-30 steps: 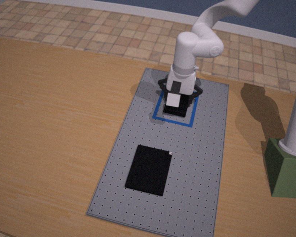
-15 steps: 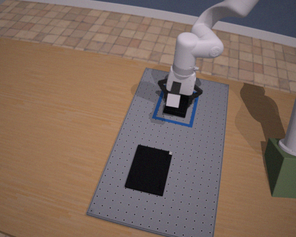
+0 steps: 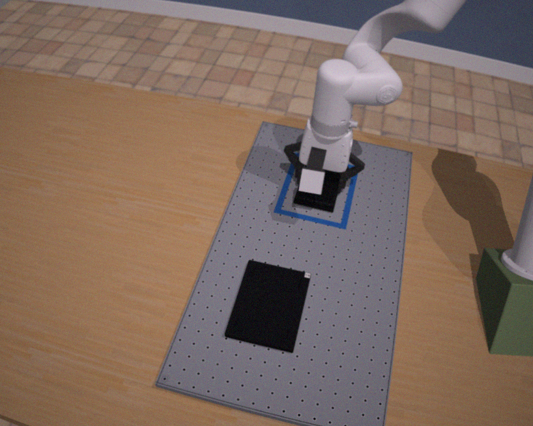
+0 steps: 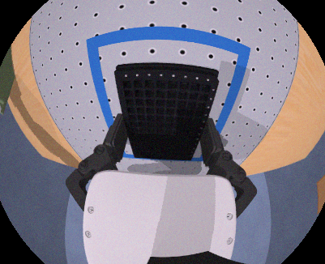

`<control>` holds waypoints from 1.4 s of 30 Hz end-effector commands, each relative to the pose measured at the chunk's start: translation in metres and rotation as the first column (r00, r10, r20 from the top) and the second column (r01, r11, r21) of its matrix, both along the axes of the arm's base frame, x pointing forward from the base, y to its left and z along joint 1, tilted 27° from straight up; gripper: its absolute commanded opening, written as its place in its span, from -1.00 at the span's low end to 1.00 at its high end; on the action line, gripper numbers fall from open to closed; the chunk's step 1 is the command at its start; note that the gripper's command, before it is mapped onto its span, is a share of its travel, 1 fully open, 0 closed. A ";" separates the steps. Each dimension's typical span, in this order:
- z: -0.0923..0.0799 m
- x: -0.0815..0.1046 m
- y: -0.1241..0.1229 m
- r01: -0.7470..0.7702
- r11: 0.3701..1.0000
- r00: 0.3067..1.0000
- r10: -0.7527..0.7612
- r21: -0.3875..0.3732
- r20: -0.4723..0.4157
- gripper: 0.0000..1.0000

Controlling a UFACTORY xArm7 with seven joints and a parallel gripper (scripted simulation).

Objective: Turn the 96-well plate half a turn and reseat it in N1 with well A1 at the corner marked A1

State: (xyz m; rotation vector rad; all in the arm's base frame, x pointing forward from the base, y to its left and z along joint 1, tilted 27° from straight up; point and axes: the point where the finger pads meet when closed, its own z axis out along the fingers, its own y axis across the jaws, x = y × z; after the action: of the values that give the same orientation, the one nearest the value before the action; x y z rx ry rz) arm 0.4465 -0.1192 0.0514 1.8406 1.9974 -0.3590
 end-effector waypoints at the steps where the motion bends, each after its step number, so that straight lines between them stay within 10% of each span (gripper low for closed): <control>1: 0.001 0.001 0.001 -0.002 1.000 1.000 0.002 0.000 0.003 -1.00; 21: -0.002 0.002 0.000 -0.002 1.000 1.000 0.002 0.000 0.003 -1.00; 22: -0.002 0.002 -0.001 -0.002 1.000 1.000 0.002 0.000 0.003 1.00; 42: -0.002 0.002 -0.001 -0.002 1.000 1.000 0.002 0.000 0.003 1.00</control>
State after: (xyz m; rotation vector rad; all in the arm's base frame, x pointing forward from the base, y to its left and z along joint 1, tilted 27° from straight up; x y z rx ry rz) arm 0.4470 -0.1209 0.0478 1.8406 1.9974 -0.3589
